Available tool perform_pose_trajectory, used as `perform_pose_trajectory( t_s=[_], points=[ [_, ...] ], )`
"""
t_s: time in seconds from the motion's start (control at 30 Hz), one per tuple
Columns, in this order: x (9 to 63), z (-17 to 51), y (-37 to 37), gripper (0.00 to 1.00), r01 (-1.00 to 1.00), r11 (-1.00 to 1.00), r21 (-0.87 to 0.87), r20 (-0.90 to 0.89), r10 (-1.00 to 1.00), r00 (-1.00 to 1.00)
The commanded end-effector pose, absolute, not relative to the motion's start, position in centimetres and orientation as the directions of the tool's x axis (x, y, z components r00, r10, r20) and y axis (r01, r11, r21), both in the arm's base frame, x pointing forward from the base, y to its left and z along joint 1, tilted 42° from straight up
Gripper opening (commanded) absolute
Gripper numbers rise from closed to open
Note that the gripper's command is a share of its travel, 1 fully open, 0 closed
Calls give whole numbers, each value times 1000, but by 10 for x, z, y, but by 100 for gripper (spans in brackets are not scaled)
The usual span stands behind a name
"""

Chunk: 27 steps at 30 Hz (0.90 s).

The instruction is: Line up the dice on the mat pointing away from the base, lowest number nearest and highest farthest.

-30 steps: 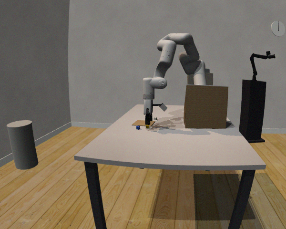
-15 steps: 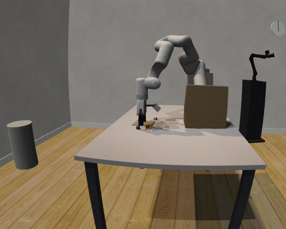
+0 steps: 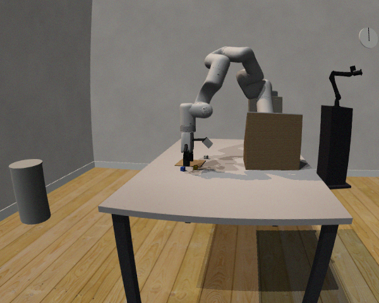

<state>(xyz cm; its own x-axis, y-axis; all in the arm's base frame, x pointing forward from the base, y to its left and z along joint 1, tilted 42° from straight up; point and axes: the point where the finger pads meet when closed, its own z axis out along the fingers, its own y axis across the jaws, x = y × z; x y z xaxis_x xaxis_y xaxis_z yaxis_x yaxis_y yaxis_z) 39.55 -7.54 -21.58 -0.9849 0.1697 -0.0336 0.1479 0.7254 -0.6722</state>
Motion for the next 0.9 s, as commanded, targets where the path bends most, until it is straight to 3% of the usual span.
perform_pose_trajectory(
  t_s=[0.0, 0.87],
  points=[
    [397, -215, -74, 100, 148, 727, -670, -36, 167, -985],
    [398, -212, -71, 100, 148, 727, -670, -36, 167, -985]
  ],
)
